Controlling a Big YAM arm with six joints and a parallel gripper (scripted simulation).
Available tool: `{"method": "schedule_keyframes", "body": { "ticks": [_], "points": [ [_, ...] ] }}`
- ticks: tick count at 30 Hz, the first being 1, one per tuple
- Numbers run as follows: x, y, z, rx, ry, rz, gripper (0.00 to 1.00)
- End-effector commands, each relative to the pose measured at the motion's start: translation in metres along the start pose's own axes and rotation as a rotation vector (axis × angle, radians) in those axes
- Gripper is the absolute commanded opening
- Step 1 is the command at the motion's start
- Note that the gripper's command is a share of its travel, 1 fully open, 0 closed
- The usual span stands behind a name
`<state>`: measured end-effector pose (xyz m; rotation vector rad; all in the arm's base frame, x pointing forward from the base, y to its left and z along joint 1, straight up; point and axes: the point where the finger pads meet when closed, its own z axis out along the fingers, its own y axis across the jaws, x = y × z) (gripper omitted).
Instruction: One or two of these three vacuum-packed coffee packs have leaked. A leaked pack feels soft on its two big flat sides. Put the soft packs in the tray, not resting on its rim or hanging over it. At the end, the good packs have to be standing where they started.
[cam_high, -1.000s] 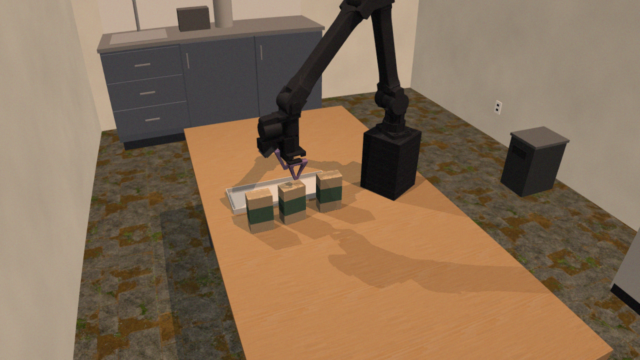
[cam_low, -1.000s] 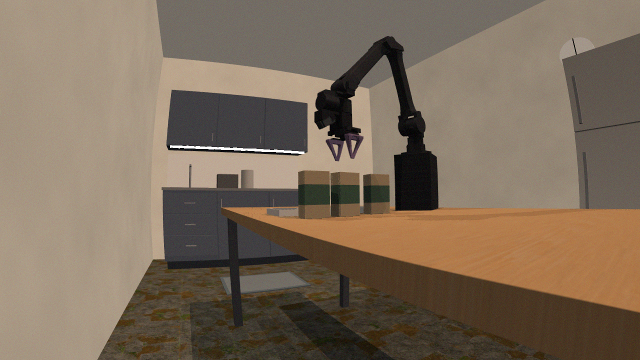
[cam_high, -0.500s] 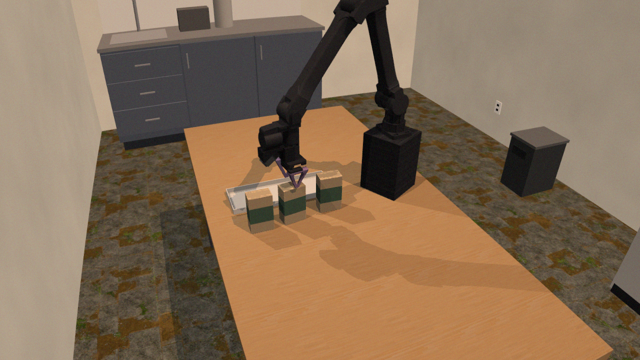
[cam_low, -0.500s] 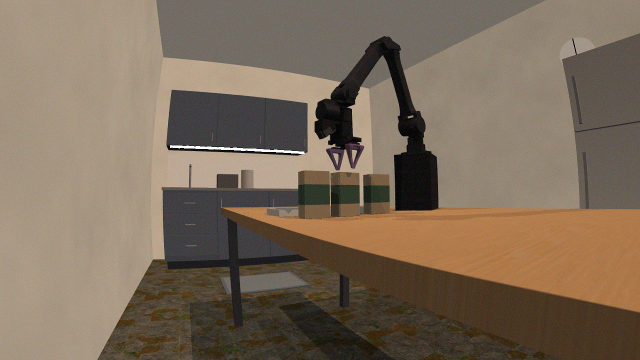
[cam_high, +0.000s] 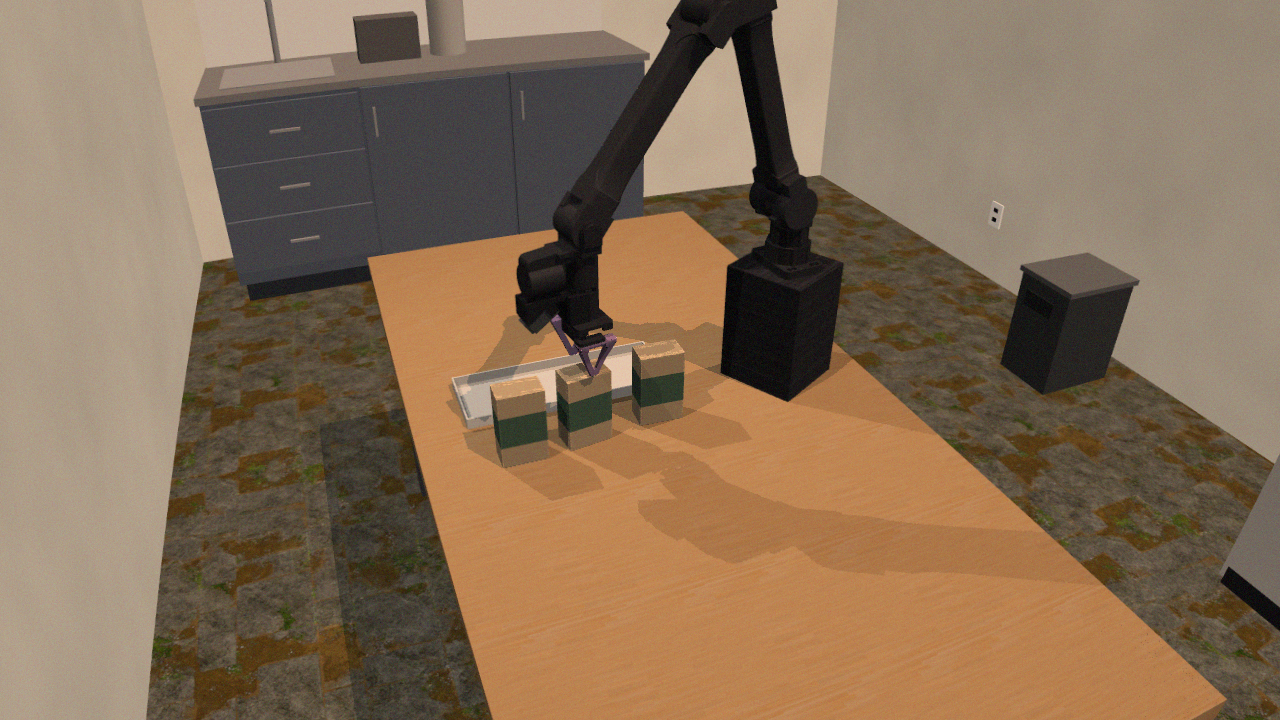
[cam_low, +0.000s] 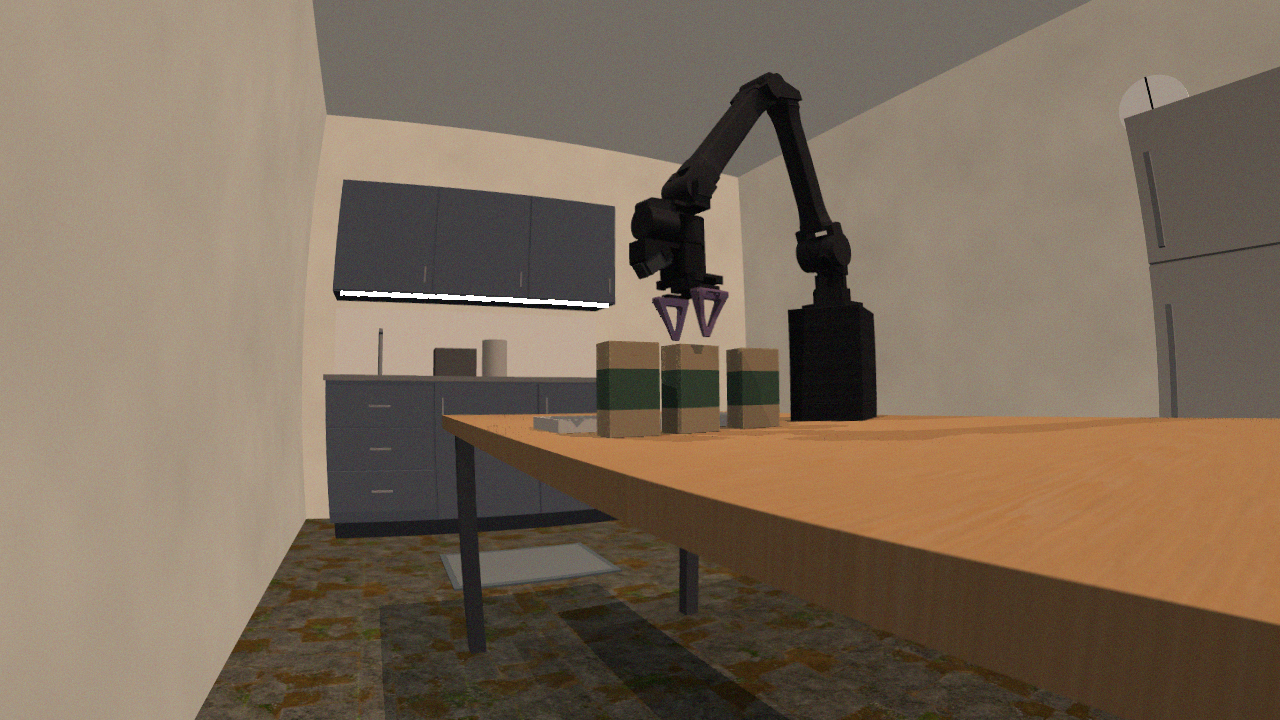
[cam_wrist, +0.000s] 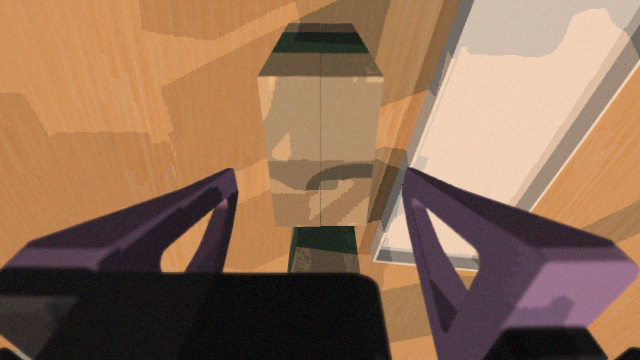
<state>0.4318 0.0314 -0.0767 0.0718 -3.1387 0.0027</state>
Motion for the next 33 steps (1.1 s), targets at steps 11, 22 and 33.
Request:
{"method": "schedule_keyframes", "body": {
  "ticks": [11, 22, 33],
  "points": [
    [-0.0189, -0.0019, -0.0118, -0.003, -0.044, -0.002, 0.79],
    [-0.0239, -0.0037, -0.0109, -0.003, -0.043, 0.0, 0.79],
    [-0.0236, -0.0031, -0.0067, -0.003, -0.04, -0.001, 0.79]
  ]
}}
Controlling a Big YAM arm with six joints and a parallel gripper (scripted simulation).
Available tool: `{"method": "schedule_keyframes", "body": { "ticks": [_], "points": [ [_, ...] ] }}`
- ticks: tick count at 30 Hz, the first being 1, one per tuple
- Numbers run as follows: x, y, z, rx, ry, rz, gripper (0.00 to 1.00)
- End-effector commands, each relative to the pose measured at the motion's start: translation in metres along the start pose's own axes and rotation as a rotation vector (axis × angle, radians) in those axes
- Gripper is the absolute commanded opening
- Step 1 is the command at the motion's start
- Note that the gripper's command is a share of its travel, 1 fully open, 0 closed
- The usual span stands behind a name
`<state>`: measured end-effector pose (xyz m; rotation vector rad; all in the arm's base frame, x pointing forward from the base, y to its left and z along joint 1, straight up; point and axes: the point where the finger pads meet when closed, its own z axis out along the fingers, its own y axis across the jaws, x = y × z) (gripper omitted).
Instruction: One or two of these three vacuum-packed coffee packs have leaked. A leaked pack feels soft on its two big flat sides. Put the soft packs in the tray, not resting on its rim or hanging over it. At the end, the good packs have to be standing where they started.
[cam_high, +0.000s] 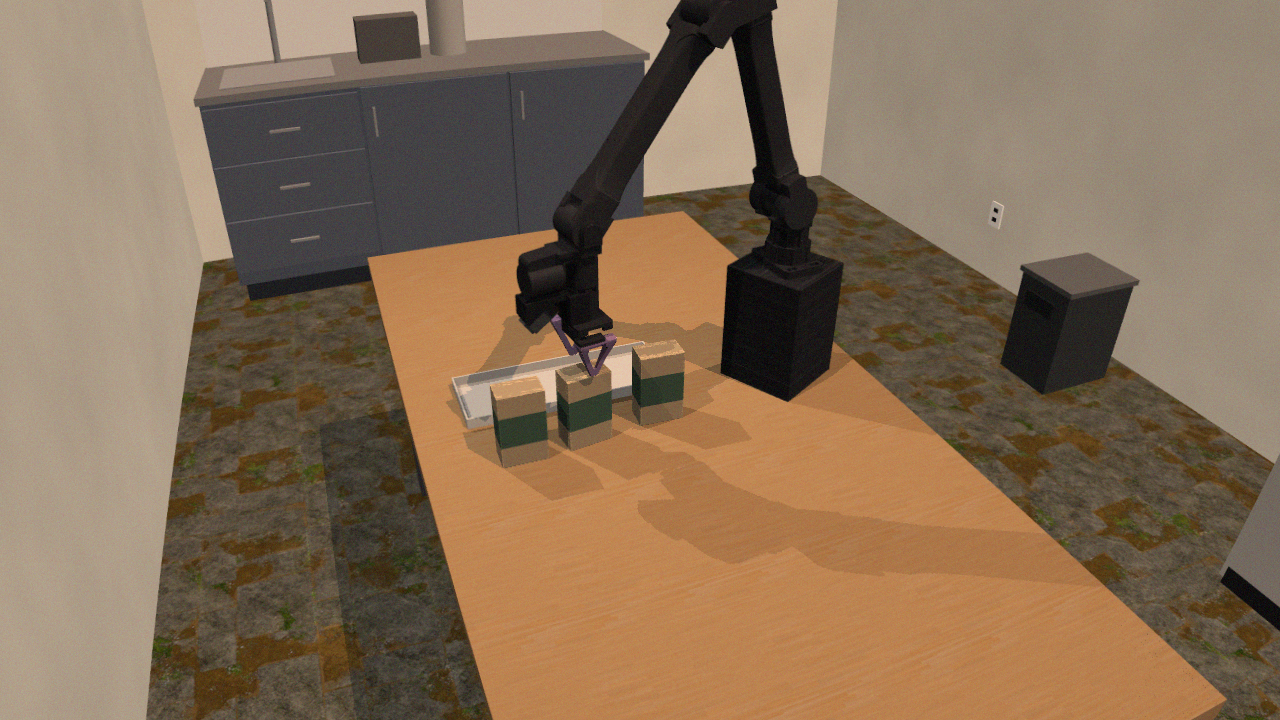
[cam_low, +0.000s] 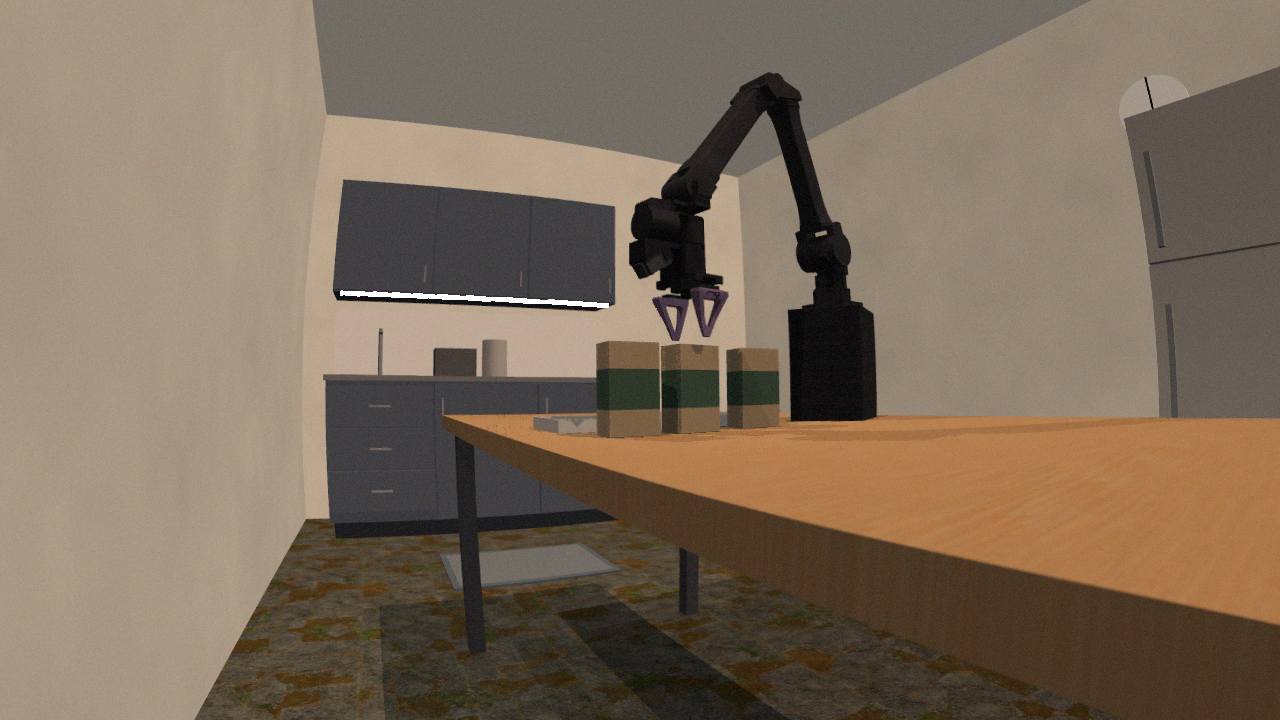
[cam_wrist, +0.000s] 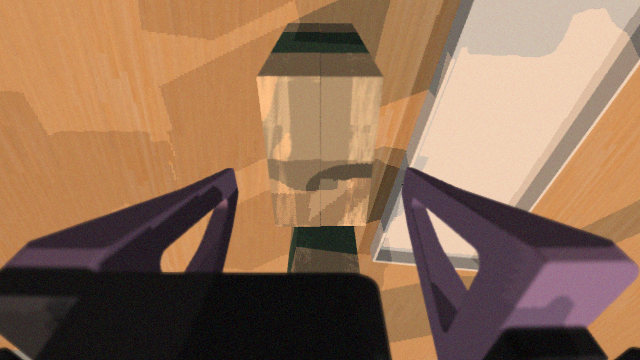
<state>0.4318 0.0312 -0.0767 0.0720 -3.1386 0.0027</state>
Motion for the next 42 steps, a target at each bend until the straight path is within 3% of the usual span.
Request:
{"method": "schedule_keyframes", "body": {
  "ticks": [1, 28, 42],
  "points": [
    [-0.024, -0.003, -0.007, -0.003, -0.04, -0.001, 0.79],
    [-0.003, -0.003, 0.049, -0.002, -0.004, -0.001, 0.79],
    [-0.01, -0.003, 0.043, -0.002, -0.022, -0.001, 0.79]
  ]
}}
